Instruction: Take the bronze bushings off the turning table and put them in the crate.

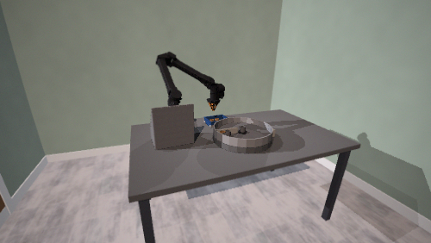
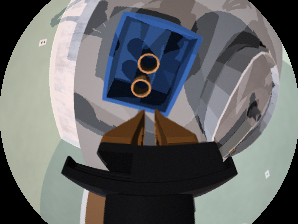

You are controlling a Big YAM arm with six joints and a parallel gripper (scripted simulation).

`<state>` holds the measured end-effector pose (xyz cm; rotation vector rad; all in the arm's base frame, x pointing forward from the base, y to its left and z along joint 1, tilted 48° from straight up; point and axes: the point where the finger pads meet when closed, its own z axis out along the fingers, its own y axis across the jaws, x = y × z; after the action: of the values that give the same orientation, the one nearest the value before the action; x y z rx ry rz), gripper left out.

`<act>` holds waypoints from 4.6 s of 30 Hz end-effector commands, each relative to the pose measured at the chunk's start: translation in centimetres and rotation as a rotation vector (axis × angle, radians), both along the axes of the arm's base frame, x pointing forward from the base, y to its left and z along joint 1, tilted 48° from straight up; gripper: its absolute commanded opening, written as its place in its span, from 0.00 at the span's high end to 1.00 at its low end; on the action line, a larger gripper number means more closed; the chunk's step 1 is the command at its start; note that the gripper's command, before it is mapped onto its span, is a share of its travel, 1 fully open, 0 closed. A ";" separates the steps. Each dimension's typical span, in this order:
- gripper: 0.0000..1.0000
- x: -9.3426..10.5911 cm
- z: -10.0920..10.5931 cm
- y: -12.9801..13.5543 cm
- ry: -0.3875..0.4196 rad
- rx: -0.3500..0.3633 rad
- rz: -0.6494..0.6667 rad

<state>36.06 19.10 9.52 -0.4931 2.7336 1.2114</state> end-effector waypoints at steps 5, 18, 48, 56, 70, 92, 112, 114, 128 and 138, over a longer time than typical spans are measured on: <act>0.88 1.0 1.1 0.0 -0.036 0.009 0.003; 0.88 1.0 1.1 0.0 -0.036 0.009 0.003; 0.87 0.9 1.0 -0.1 -0.031 0.009 -0.002; 0.87 0.0 -1.8 -2.4 0.083 0.004 -0.105; 0.87 -2.9 -8.7 -8.8 0.427 -0.011 -0.419; 0.87 -6.3 -21.4 -21.3 1.019 -0.028 -0.992; 0.87 -8.6 -26.4 -25.4 1.272 -0.051 -1.203; 0.87 -8.7 -26.4 -25.4 1.274 -0.051 -1.205; 0.87 -8.7 -26.4 -25.4 1.271 -0.050 -1.203; 0.87 -8.7 -26.4 -25.4 1.271 -0.050 -1.203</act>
<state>26.03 -5.36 -16.75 2.2722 2.6800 1.1492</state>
